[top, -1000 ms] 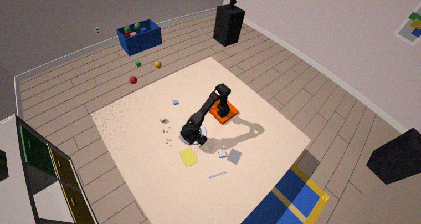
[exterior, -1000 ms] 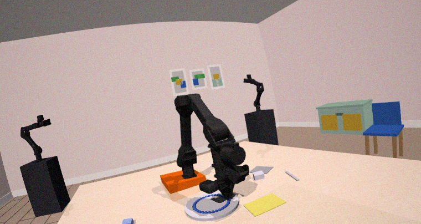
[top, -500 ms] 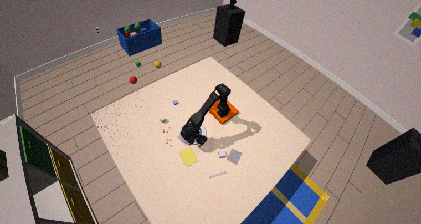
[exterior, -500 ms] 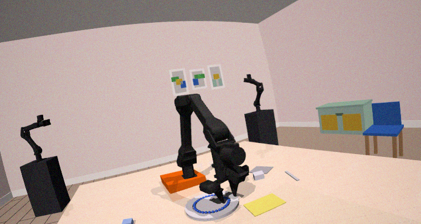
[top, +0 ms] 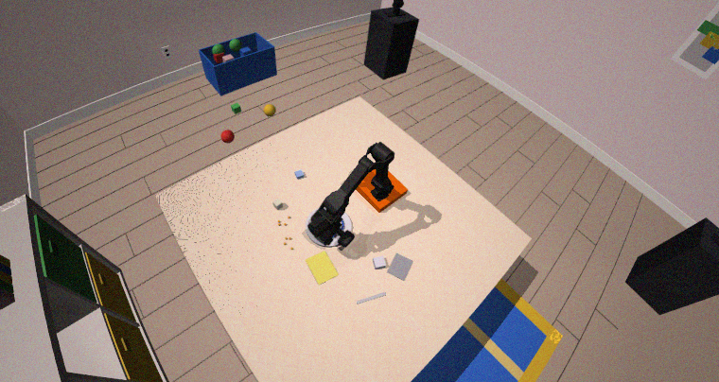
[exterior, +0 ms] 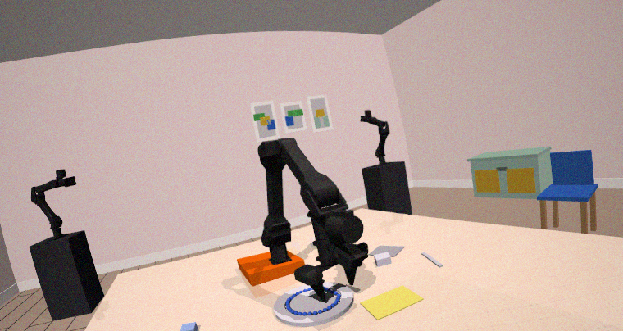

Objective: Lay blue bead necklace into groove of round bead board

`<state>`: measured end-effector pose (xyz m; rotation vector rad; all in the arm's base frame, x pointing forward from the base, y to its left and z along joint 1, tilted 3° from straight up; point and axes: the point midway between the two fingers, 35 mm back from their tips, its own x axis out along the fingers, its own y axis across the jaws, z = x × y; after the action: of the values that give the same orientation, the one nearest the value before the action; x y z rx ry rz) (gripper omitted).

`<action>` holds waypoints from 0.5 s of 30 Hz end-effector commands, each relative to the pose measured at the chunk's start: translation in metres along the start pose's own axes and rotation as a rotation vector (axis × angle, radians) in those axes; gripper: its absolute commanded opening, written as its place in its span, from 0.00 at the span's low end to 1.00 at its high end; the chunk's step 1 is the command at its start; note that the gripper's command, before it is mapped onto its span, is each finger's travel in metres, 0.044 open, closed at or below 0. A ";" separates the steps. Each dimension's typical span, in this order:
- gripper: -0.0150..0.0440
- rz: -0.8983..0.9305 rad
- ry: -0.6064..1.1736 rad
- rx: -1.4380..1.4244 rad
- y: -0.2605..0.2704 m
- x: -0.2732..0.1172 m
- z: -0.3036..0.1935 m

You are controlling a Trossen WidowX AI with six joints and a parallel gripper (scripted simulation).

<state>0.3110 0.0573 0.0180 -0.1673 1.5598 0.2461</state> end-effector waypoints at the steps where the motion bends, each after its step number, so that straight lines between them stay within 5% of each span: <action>1: 1.00 0.001 -0.002 0.005 0.000 -0.001 0.000; 7: 1.00 0.001 -0.002 0.005 0.000 -0.001 0.000; 15: 0.64 0.000 -0.001 -0.032 0.000 -0.033 -0.011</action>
<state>0.3015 0.0536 0.0373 -0.1802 1.5741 0.2589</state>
